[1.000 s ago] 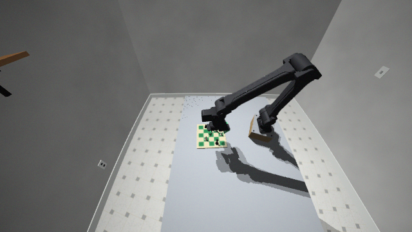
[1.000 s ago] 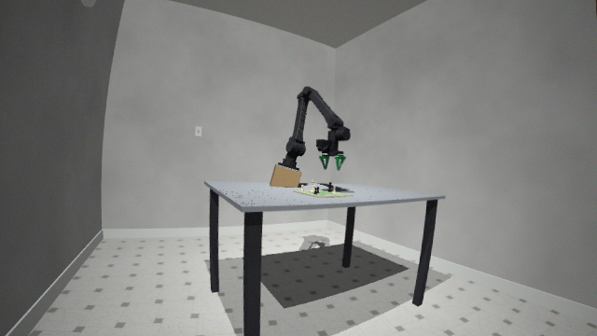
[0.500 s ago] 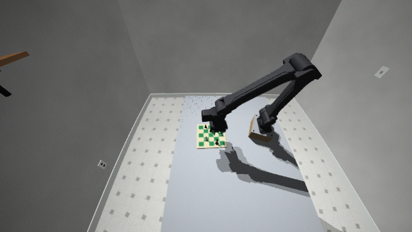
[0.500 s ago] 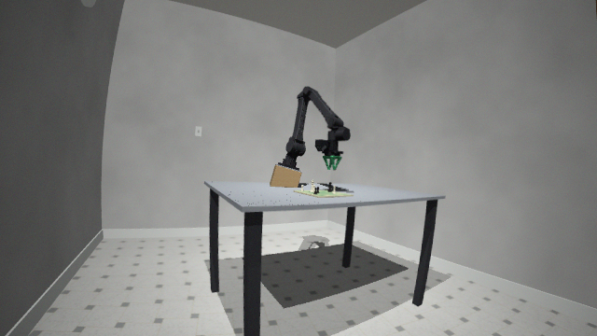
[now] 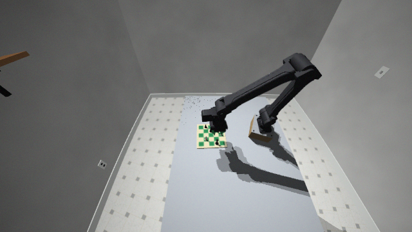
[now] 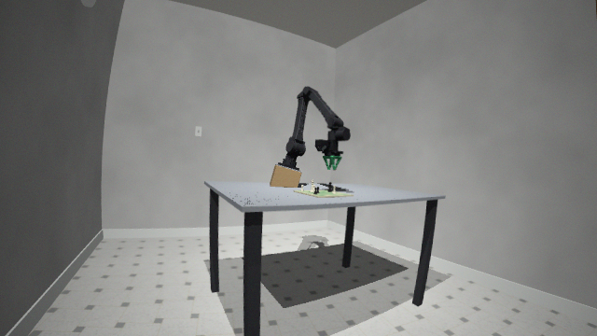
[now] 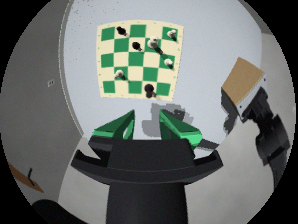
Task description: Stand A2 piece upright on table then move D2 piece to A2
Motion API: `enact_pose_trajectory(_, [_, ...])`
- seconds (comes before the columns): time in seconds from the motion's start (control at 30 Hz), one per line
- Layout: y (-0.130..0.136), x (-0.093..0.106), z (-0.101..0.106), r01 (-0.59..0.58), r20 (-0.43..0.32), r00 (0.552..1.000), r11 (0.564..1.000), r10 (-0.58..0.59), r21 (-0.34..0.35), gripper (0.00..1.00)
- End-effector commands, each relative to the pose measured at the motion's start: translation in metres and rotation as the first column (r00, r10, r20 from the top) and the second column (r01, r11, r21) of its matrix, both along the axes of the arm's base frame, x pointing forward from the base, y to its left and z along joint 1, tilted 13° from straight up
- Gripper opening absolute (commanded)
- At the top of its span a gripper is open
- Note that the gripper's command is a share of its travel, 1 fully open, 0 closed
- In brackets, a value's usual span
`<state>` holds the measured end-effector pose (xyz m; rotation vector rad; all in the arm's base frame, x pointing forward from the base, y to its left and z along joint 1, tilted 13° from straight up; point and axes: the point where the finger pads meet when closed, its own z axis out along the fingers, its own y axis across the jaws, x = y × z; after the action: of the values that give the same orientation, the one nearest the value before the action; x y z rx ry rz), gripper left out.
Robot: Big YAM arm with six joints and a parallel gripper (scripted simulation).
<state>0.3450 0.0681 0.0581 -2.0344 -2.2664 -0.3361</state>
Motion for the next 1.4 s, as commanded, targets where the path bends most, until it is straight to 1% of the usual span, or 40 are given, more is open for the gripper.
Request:
enact_pose_trajectory(0.0, [0.002, 0.001, 0.001, -0.001, 0.015, 1.0, 1.0, 0.001, -0.003, 0.4])
enact_pose_trajectory(0.2, [0.002, 0.001, 0.0, -0.001, 0.015, 1.0, 1.0, 0.001, -0.003, 0.4])
enact_pose_trajectory(0.47, [0.003, 0.0, -0.006, 0.0, 0.0, 1.0, 1.0, 0.0, -0.004, 0.4])
enact_pose_trajectory(0.5, [0.002, 0.002, 0.001, 0.002, 0.026, 1.0, 1.0, -0.002, -0.002, 0.4])
enact_pose_trajectory(0.63, [0.005, 0.0, -0.01, -0.001, -0.001, 1.0, 1.0, 0.001, -0.004, 0.4])
enact_pose_trajectory(0.97, [0.008, 0.001, -0.023, 0.001, -0.001, 1.0, 1.0, -0.001, -0.004, 0.4])
enact_pose_trajectory(1.03, [0.008, 0.001, -0.023, 0.001, -0.001, 1.0, 1.0, -0.001, -0.004, 0.4])
enact_pose_trajectory(1.07, [0.006, 0.004, -0.015, 0.007, 0.027, 1.0, 1.0, -0.007, -0.001, 0.4])
enact_pose_trajectory(1.13, [0.009, 0.001, -0.028, 0.001, -0.001, 1.0, 1.0, -0.001, -0.004, 0.4])
enact_pose_trajectory(1.37, [0.011, 0.002, -0.039, 0.004, -0.002, 1.0, 1.0, -0.004, -0.004, 0.4])
